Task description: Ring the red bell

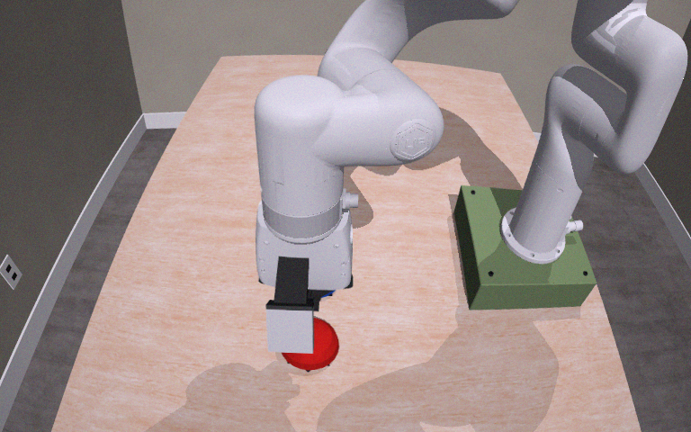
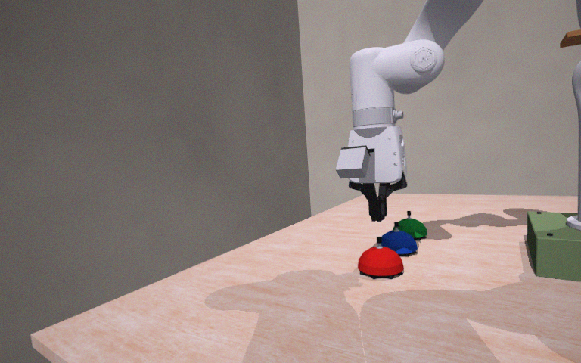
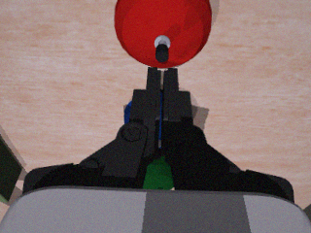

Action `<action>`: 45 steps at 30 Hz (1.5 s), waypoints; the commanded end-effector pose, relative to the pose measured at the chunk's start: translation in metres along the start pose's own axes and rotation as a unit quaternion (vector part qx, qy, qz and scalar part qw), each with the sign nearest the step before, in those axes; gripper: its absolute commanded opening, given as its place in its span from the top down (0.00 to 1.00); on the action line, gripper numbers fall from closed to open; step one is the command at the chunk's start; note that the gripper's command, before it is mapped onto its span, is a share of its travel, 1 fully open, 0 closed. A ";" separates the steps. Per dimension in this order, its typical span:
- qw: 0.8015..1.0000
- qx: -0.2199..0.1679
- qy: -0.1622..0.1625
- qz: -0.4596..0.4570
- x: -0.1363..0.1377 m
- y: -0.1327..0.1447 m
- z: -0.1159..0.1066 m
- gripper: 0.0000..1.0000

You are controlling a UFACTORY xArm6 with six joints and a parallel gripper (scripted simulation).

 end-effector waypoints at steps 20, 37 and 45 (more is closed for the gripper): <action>1.000 0.000 0.002 0.000 0.001 0.000 -0.031 1.00; 1.000 0.000 0.002 0.000 0.001 0.000 -0.031 1.00; 1.000 0.000 0.002 0.000 0.001 0.000 -0.031 1.00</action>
Point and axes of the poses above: the point where the finger pads meet when closed, its own z axis out along the fingers, its own x axis across the jaws, y = z × x, the point moved 1 cm from there along -z, back along the fingers, and after that the axes turned 14 degrees about -z, right-handed, at the moved point
